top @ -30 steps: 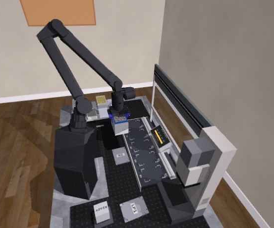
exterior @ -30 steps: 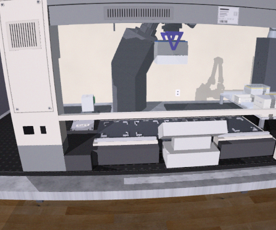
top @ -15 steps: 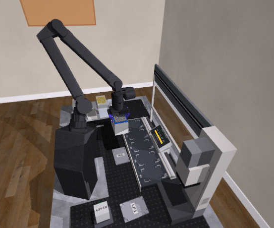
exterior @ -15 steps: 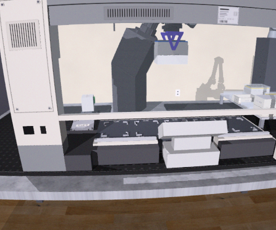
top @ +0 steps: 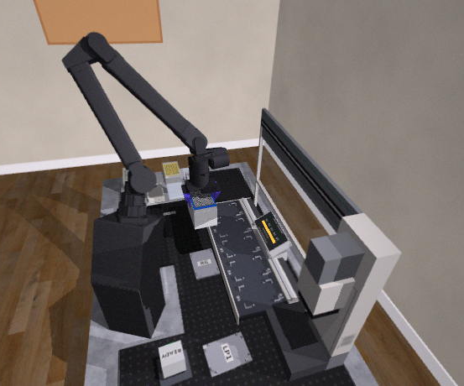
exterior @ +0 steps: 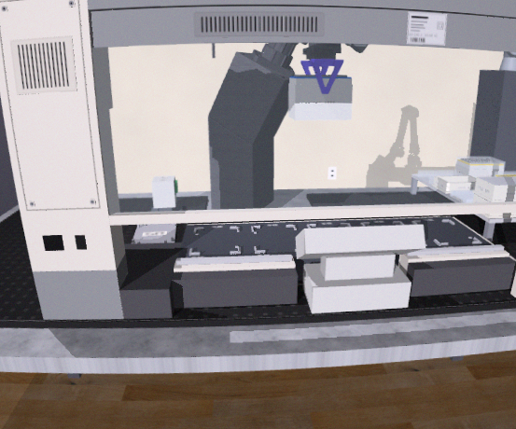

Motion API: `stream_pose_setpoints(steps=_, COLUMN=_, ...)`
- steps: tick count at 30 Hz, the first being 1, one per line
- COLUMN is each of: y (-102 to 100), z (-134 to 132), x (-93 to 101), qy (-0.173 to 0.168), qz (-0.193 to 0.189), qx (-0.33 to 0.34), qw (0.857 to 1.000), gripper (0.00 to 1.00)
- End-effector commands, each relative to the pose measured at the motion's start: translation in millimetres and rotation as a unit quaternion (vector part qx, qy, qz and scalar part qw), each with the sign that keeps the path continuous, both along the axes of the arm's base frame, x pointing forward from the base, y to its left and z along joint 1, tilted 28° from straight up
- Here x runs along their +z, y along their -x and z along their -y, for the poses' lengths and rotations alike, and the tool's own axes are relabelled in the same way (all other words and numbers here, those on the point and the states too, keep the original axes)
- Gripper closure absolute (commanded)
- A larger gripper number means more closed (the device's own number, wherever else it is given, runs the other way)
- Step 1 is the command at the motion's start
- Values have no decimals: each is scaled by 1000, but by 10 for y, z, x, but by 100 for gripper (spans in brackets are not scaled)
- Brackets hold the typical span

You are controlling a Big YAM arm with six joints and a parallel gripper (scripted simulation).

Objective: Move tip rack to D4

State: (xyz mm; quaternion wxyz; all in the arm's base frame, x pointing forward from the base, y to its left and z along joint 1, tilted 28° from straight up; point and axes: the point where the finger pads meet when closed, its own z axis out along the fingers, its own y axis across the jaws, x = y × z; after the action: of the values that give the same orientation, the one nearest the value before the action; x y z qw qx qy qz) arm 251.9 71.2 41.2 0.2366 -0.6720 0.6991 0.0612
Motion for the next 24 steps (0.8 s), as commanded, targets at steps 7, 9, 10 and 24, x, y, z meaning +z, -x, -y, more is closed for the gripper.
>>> stream_pose_setpoints(steps=7, y=-115, z=-5, x=105, qy=-1, qz=16, qx=0, qw=1000, gripper=100)
stream_pose_setpoints(steps=9, y=-116, z=-5, x=106, qy=-1, qz=16, qx=0, qw=1000, gripper=100)
stream_pose_setpoints(steps=10, y=-116, z=-5, x=106, qy=-1, qz=16, qx=0, qw=1000, gripper=100)
stream_pose_setpoints(steps=24, y=-137, z=-99, x=-66, qy=-1, qz=12, qx=1, qw=1000, gripper=100)
